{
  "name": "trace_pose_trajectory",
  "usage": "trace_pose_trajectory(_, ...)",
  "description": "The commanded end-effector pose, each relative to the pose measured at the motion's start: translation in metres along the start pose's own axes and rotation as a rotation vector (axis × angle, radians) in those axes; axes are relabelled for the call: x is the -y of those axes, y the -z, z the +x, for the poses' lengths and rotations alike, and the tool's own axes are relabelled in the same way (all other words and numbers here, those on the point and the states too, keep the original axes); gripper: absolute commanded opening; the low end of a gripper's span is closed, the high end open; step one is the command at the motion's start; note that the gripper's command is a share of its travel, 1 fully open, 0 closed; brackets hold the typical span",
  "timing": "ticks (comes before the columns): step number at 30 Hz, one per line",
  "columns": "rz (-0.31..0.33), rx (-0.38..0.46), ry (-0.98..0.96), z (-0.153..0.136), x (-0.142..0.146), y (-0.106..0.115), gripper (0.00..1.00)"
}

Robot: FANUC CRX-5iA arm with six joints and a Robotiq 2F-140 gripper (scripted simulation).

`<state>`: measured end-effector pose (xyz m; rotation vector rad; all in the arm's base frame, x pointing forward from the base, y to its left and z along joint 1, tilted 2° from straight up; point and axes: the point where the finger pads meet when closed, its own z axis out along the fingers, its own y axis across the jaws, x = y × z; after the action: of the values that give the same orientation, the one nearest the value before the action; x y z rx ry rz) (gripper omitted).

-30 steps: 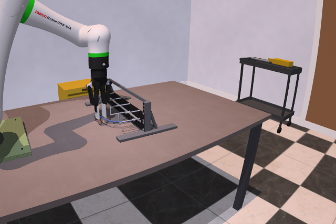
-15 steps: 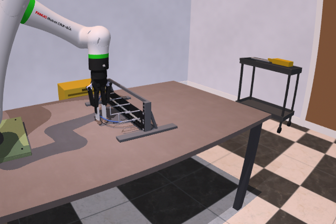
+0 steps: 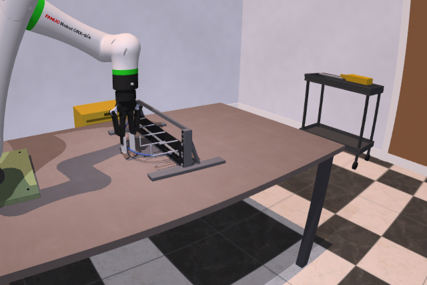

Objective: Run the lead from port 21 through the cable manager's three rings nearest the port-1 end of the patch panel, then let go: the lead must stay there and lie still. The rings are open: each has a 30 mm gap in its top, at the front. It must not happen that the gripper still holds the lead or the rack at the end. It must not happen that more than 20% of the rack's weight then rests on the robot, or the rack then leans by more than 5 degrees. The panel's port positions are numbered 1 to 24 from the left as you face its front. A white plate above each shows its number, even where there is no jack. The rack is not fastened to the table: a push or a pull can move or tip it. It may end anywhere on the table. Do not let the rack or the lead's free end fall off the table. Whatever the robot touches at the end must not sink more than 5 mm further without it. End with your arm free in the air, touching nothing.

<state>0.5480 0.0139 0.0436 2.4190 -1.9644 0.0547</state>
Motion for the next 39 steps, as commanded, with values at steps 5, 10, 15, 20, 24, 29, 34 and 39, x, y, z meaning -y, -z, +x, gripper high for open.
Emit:
trace_pose_trajectory(5, 0.0, 0.0, 0.0, 0.0, 0.0002, 0.0002, 0.2)
trace_pose_trajectory(10, 0.0, 0.0, 0.0, 0.0, 0.0002, 0.0002, 0.2)
trace_pose_trajectory(15, 0.0, 0.0, 0.0, 0.0, 0.0002, 0.0002, 0.2)
trace_pose_trajectory(20, 0.0, 0.0, 0.0, 0.0, 0.0002, 0.0002, 0.2)
trace_pose_trajectory(24, 0.0, 0.0, 0.0, 0.0, 0.0002, 0.0002, 0.2)
trace_pose_trajectory(29, 0.0, 0.0, 0.0, 0.0, 0.0002, 0.0002, 0.2)
trace_pose_trajectory(34, 0.0, 0.0, 0.0, 0.0, 0.0002, 0.0002, 0.0)
trace_pose_trajectory(39, 0.0, 0.0, 0.0, 0.0, 0.0002, 0.0002, 0.0)
